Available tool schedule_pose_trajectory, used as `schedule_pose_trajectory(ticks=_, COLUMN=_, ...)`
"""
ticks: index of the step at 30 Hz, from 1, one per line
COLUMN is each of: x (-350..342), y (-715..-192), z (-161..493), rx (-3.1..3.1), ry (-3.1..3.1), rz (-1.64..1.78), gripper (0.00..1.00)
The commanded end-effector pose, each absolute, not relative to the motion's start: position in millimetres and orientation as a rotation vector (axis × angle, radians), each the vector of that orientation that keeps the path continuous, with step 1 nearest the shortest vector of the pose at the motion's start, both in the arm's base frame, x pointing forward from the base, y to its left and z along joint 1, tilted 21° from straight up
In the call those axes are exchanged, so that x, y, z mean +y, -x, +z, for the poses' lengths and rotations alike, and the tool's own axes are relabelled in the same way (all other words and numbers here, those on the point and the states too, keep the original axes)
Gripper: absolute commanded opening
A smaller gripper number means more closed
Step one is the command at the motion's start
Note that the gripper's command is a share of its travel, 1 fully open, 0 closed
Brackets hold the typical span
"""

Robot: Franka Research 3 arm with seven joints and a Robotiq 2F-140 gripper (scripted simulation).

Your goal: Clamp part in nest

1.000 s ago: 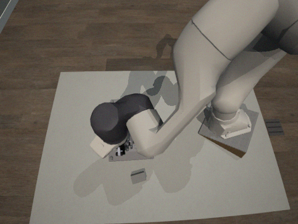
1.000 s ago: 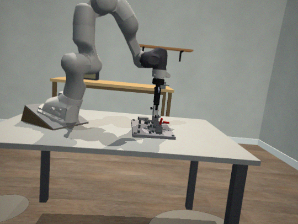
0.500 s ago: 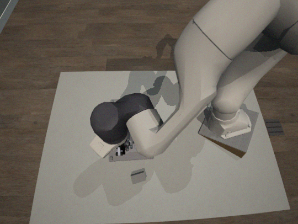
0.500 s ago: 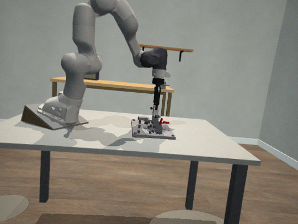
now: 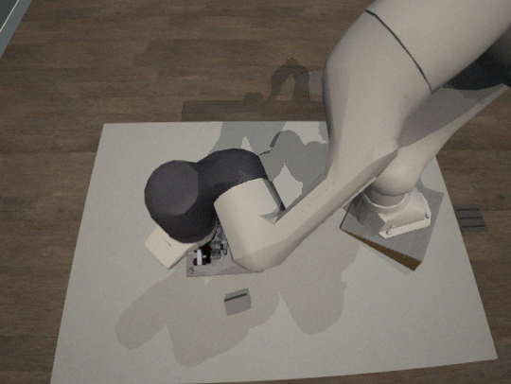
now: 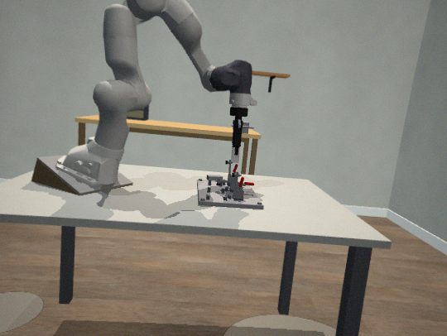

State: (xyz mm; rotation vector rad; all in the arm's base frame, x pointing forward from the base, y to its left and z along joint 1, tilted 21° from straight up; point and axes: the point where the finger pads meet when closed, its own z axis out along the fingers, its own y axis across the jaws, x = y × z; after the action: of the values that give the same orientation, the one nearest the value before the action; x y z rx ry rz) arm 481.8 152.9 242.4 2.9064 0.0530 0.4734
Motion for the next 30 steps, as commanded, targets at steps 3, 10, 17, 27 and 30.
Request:
schedule_pose_trajectory(ticks=3, x=154, y=-473, z=253, rx=0.073, ry=-2.907, rz=0.442, gripper=0.28)
schedule_pose_trajectory(ticks=10, x=154, y=-472, z=254, rx=0.073, ry=-2.907, rz=0.442, gripper=0.28)
schedule_pose_trajectory(ticks=17, x=154, y=-472, z=254, rx=0.073, ry=-2.907, rz=0.442, gripper=0.28)
schedule_pose_trajectory(ticks=27, x=155, y=-471, z=259, rx=0.073, ry=-2.907, rz=0.442, gripper=0.58)
schedule_pose_trajectory(ticks=30, x=156, y=-470, z=261, rx=0.073, ry=-2.907, rz=0.442, gripper=0.58)
